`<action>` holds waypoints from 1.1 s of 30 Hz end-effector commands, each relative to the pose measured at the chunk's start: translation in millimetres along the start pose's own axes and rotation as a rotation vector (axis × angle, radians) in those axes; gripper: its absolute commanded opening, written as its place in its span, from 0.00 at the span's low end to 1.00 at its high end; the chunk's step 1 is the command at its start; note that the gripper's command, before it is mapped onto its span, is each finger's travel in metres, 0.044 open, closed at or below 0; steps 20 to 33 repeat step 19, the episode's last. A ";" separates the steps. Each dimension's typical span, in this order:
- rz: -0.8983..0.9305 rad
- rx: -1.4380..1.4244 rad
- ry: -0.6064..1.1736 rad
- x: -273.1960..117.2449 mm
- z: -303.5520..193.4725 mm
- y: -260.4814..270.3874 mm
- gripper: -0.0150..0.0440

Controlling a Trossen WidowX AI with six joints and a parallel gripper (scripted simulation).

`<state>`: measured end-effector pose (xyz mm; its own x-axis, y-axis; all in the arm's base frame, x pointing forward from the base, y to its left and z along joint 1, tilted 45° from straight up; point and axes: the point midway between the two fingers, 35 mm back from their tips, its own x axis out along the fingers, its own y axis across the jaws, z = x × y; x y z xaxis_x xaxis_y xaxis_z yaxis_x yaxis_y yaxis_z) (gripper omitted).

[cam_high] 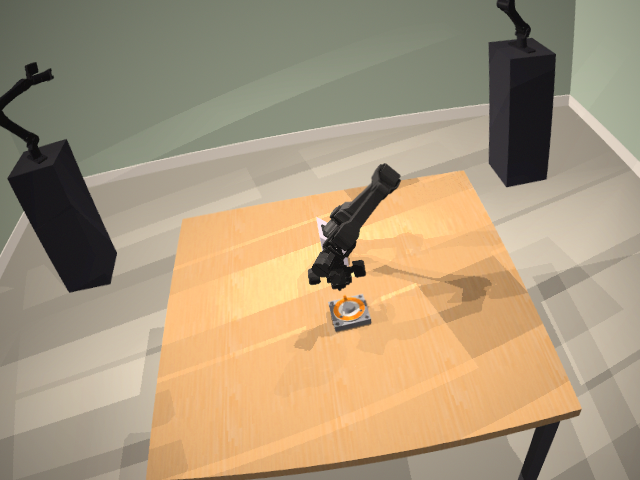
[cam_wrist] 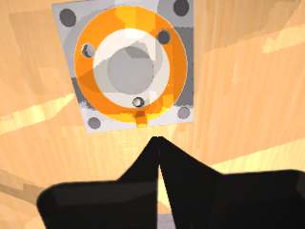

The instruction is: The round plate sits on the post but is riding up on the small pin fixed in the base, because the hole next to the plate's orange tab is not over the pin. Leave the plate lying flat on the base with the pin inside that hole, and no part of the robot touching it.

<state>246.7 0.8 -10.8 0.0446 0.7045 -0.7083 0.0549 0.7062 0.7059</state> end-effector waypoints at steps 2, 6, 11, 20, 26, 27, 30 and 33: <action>-0.006 -0.012 -0.005 -18.7 -0.2 0.1 0.25; -0.002 -0.001 -0.007 -9.4 0.4 -0.6 0.25; -0.002 -0.001 -0.007 -9.4 0.4 -0.6 0.25; -0.002 -0.001 -0.007 -9.4 0.4 -0.6 0.25; -0.002 -0.001 -0.007 -9.4 0.4 -0.6 0.25; -0.002 -0.001 -0.007 -9.4 0.4 -0.6 0.25; -0.002 -0.001 -0.007 -9.4 0.4 -0.6 0.25; -0.002 -0.001 -0.007 -9.4 0.4 -0.6 0.25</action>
